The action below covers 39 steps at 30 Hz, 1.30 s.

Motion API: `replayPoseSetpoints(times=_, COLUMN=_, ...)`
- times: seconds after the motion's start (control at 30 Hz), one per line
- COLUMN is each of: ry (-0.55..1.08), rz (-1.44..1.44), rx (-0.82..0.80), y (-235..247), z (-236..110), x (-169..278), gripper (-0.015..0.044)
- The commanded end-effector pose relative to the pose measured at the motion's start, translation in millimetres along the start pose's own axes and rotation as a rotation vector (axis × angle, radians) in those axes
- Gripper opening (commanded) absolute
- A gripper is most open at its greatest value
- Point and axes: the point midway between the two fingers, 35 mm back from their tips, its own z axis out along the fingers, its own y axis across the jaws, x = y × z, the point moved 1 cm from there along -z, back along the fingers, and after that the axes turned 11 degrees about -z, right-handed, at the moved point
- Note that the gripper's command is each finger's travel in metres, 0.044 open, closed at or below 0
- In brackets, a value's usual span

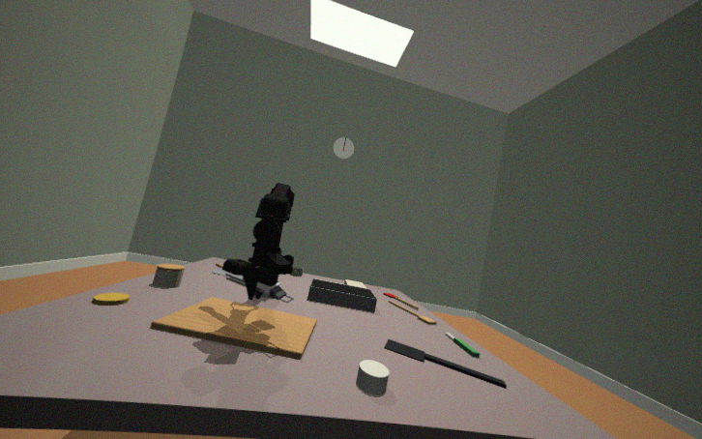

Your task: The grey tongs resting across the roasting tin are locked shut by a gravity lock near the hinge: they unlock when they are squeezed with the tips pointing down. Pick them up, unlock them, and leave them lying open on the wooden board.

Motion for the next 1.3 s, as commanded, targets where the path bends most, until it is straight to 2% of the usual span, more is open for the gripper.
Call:
replayPoseSetpoints(times=0.0, ry=0.007, rz=0.005, rx=-0.003, y=0.2, z=7.7, x=1.0, gripper=-0.0150)
replayPoseSetpoints(times=0.93, ry=0.005, rz=0.007, rx=-0.007, y=1.4, z=45.5, x=2.1, gripper=-0.0150)
replayPoseSetpoints(times=1.27, ry=0.004, rz=0.005, rx=-0.005, y=1.0, z=43.8, x=1.7, gripper=0.0113)
